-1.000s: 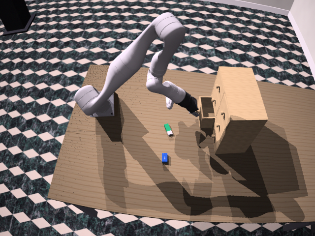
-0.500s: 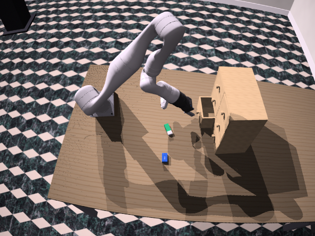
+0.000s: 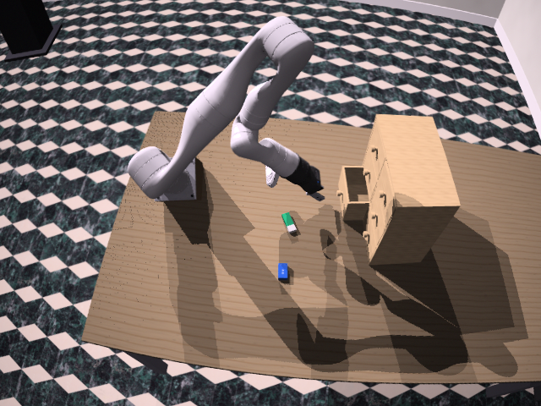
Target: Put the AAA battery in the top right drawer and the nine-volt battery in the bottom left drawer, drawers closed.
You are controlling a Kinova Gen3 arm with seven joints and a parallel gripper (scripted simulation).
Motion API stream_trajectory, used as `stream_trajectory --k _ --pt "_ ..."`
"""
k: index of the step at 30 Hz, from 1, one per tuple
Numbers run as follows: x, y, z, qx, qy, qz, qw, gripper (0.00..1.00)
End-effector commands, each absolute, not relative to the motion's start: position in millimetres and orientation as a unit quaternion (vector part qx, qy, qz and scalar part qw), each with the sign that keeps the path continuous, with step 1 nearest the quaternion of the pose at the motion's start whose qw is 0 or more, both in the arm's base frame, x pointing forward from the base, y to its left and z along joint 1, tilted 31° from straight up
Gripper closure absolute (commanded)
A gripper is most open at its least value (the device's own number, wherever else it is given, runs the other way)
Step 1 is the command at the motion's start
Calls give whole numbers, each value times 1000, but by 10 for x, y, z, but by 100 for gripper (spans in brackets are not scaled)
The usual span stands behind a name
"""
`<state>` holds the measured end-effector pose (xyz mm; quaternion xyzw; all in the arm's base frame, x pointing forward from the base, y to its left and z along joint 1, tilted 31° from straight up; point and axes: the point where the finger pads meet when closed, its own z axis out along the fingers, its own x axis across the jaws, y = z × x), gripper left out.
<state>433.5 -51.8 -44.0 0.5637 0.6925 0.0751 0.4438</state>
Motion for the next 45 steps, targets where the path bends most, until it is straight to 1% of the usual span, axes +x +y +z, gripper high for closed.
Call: stream_trajectory --k 1,5,11,45 --pt "4324 -368 -279 561 694 84 444 33" --pt "4247 -239 -71 561 694 84 444 33" --pt "4210 -177 28 561 694 84 444 33" --pt "4190 -161 48 566 694 77 439 33"
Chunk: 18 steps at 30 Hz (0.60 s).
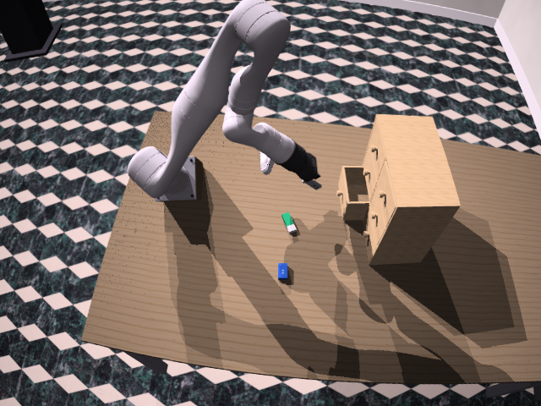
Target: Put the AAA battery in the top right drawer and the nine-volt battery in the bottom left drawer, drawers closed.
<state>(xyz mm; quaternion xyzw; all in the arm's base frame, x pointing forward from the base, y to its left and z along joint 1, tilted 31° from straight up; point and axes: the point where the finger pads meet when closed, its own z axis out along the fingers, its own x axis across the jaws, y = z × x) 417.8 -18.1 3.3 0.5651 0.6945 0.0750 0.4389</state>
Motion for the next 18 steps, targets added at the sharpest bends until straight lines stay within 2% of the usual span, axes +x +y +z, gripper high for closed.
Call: stream_trajectory --k 1,18 --pt "4189 -160 50 566 694 77 438 33" --pt "4152 -132 95 575 696 62 427 33"
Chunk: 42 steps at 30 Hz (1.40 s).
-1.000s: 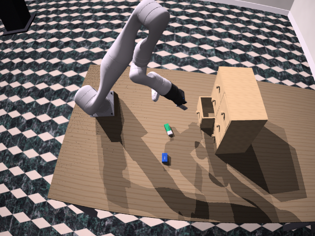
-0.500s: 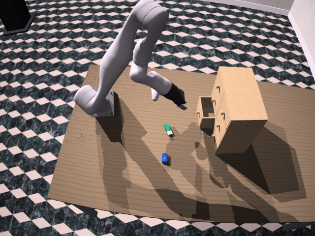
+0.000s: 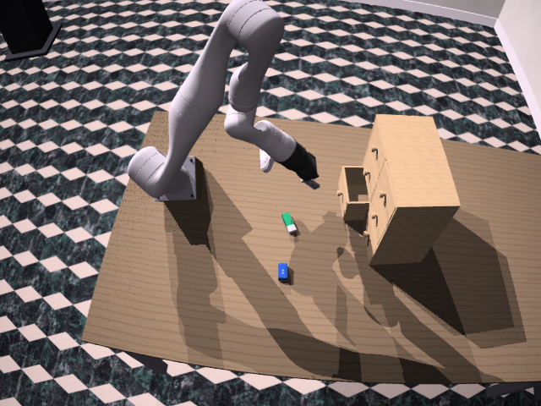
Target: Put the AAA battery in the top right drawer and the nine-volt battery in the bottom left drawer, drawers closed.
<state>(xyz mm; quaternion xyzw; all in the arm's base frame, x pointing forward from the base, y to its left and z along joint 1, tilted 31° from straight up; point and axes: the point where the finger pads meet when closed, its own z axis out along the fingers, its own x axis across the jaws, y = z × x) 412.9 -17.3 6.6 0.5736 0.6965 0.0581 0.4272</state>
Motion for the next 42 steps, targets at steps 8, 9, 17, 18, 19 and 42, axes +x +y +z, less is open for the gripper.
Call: stream_trajectory --k 8,9,17,18,19,42 --pt "4123 -110 131 581 697 51 417 33" --pt "4120 -107 138 582 697 50 416 33" --pt "4090 -88 163 589 697 39 407 33" --pt "4086 -84 169 590 697 37 406 33" --pt "4082 -81 176 591 697 36 404 33" --pt "3975 -7 296 613 698 -5 370 33"
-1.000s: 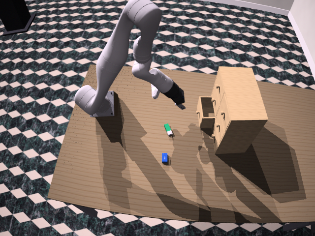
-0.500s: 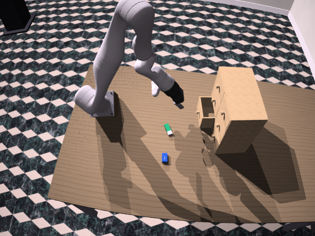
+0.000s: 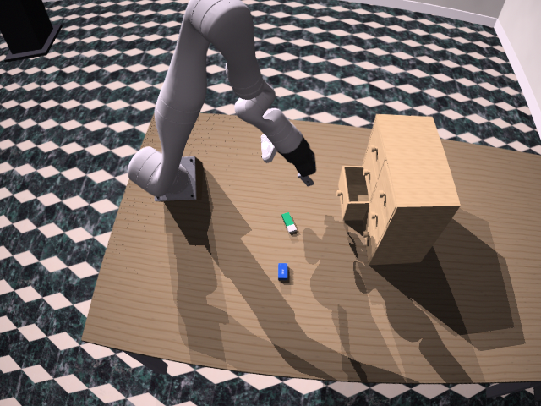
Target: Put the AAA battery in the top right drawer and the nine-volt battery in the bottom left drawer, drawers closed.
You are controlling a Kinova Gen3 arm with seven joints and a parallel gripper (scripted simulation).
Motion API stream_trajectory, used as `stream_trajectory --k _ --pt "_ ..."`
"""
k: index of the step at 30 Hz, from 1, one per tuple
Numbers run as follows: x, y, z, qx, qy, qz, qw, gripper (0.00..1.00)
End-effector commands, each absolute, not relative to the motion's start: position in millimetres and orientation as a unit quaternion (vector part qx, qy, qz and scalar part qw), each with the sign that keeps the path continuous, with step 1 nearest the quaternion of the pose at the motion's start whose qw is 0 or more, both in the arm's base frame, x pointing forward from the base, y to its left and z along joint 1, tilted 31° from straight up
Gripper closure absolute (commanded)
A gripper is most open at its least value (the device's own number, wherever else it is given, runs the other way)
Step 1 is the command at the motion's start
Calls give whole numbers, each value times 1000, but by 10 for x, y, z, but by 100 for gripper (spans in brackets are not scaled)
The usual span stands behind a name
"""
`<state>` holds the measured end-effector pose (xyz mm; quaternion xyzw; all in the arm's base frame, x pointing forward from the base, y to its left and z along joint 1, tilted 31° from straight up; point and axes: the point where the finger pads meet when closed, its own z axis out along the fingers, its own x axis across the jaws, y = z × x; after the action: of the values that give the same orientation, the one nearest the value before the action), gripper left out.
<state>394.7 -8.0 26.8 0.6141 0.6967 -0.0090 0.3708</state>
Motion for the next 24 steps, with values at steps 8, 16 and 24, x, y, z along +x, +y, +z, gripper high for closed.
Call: stream_trajectory --k 8,16,24 --pt "3937 4 313 619 698 -15 360 33" --pt "3931 36 349 622 698 -22 353 33" --pt "3914 47 355 625 699 -26 348 33"
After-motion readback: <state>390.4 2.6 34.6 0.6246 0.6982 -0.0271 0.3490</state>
